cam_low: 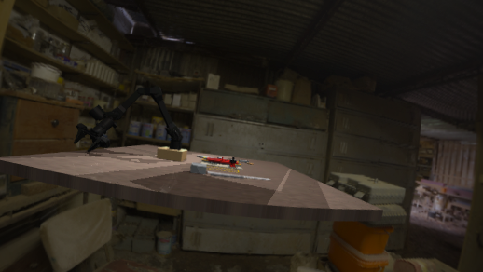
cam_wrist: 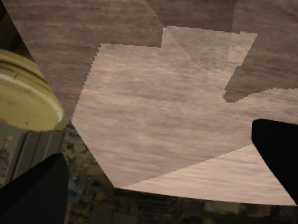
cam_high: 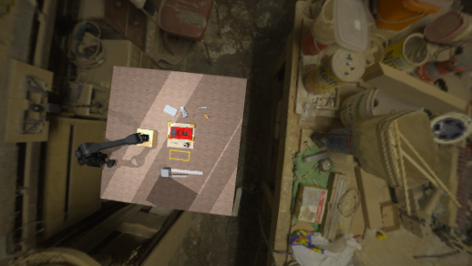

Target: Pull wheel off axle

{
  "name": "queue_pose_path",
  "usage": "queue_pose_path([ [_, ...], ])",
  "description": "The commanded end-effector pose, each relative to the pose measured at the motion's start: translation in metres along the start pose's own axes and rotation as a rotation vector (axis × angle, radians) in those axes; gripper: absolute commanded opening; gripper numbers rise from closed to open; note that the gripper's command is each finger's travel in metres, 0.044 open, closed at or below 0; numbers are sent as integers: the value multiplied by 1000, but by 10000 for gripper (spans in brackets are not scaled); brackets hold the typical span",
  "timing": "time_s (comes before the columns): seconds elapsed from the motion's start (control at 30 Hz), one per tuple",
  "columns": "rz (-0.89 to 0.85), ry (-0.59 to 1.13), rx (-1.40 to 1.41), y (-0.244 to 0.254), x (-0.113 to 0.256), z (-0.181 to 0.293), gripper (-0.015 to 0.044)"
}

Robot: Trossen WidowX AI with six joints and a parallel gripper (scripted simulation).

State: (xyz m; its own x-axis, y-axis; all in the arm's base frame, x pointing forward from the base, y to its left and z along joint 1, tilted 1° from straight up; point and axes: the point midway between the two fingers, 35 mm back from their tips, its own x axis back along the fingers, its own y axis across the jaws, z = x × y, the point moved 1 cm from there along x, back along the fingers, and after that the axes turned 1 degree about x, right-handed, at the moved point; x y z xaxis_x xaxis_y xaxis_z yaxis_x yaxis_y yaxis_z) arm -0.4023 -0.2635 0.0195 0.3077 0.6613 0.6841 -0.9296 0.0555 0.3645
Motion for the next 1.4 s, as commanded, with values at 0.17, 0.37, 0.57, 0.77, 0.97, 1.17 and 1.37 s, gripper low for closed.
queue_pose_path([
  [0.17,133,27,217,-52,-23,51,300],
  [0.37,293,75,528,-130,-38,114,300],
  [0.57,433,138,878,-217,-35,170,300],
  [0.77,555,242,1236,-309,-13,213,300],
  [0.97,656,379,1599,-402,26,240,300],
  [1.17,748,533,2017,-490,81,243,300],
  [1.37,820,731,2437,-566,148,228,300],
])
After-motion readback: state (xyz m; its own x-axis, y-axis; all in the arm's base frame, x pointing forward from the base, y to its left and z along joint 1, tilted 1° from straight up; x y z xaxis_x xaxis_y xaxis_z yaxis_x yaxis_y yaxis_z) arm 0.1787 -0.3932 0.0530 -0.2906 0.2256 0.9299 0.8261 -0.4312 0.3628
